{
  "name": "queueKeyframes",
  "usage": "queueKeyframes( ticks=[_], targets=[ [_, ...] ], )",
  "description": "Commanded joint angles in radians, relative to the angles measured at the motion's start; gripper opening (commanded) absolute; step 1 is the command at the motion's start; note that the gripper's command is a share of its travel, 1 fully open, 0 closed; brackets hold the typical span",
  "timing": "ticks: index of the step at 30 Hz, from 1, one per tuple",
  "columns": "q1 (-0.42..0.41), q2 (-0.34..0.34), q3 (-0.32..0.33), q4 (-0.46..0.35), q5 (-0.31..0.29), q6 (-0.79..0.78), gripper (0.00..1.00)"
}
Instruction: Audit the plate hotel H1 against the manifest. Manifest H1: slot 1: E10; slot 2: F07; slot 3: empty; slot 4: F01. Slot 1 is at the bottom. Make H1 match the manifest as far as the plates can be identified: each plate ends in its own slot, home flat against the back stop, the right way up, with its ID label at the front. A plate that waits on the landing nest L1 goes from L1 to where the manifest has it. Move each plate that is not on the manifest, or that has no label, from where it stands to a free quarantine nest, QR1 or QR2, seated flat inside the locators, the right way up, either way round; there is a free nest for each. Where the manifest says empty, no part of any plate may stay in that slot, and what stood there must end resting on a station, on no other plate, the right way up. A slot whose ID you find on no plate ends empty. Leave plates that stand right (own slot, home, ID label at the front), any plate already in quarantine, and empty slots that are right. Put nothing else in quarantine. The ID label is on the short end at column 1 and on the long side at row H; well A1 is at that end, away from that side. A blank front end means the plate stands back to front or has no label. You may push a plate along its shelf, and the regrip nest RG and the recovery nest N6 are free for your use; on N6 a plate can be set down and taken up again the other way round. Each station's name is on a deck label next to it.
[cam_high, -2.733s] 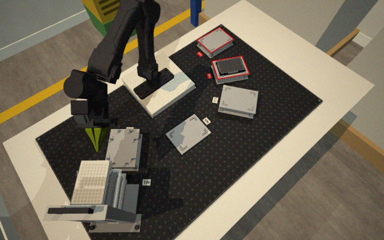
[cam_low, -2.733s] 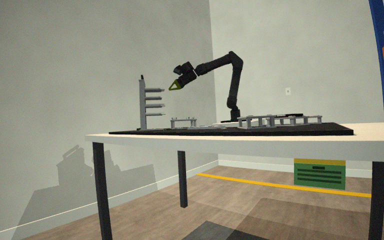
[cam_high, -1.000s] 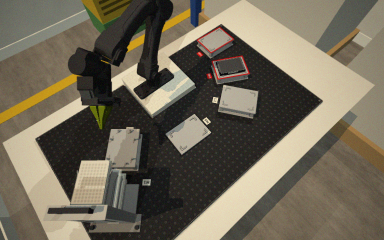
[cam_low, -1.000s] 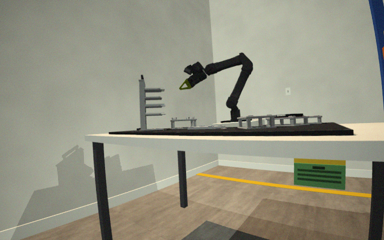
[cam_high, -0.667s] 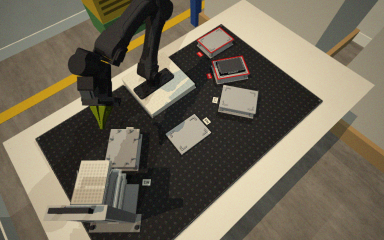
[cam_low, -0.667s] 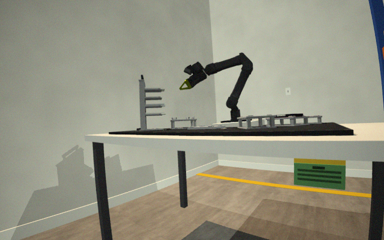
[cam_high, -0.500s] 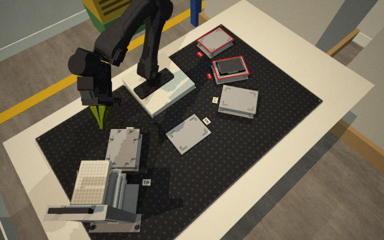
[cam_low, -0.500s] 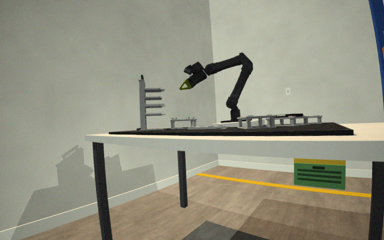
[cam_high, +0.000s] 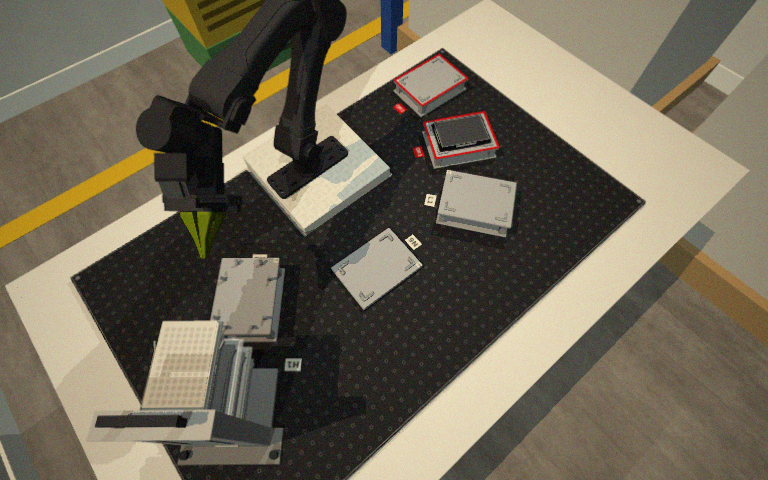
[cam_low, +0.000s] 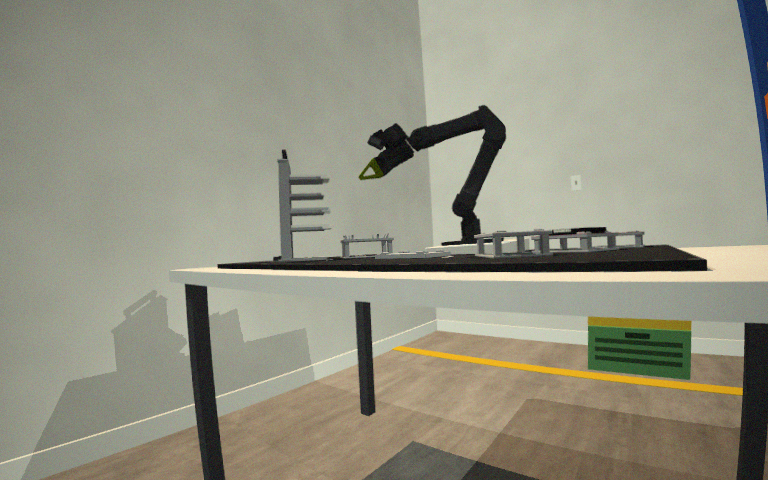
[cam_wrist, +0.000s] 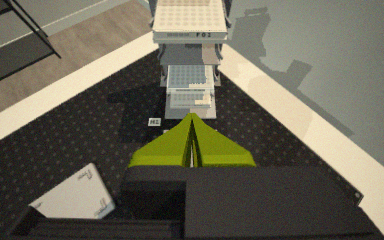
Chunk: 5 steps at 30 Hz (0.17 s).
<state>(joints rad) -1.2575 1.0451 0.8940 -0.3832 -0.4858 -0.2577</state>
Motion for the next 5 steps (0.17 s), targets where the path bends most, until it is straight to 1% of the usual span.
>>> queueKeyframes(
  ticks=[1, 5],
  targets=[
    [-0.001, -0.003, 0.004, -0.005, -0.005, -0.001, 0.00],
    [-0.001, -0.003, 0.004, -0.005, -0.005, -0.001, 0.00]
  ],
)
